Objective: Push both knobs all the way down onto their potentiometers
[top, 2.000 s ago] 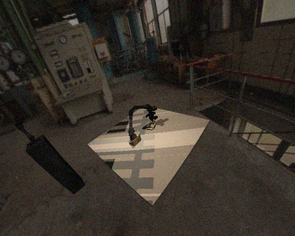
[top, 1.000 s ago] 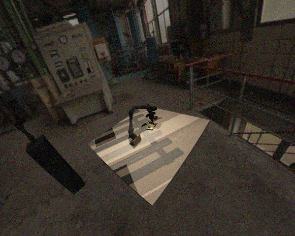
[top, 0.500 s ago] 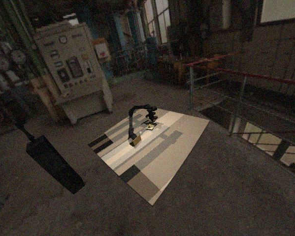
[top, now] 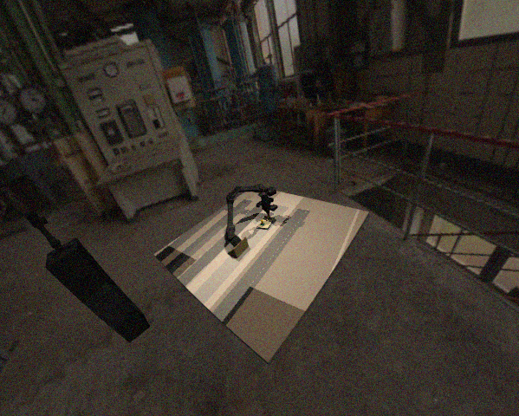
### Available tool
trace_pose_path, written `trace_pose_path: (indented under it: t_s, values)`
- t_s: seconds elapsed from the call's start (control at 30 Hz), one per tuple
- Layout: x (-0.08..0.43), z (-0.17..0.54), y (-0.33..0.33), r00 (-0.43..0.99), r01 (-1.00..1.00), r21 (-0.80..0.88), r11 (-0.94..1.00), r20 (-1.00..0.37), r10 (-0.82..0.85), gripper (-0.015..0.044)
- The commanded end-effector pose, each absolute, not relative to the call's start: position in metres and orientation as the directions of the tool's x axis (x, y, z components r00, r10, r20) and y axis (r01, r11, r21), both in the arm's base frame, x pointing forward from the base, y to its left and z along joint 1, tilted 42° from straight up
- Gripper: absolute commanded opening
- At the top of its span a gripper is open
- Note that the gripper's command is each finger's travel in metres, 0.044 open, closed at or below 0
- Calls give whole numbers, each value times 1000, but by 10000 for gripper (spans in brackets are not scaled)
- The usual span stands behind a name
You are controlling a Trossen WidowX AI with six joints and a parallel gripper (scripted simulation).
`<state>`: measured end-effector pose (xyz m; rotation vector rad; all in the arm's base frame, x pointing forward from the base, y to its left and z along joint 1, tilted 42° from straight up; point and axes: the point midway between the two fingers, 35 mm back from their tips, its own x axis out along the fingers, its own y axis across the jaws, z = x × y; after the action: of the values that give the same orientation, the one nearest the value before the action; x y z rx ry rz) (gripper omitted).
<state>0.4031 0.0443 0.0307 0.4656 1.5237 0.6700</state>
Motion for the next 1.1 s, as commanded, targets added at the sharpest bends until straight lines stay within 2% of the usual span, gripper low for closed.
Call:
trace_pose_path:
  t_s: [0.0,1.07]
  values:
    - [403,26,52,-84,-115,662,740,-749,657,0]
    - [404,40,39,-84,-115,662,741,-750,656,0]
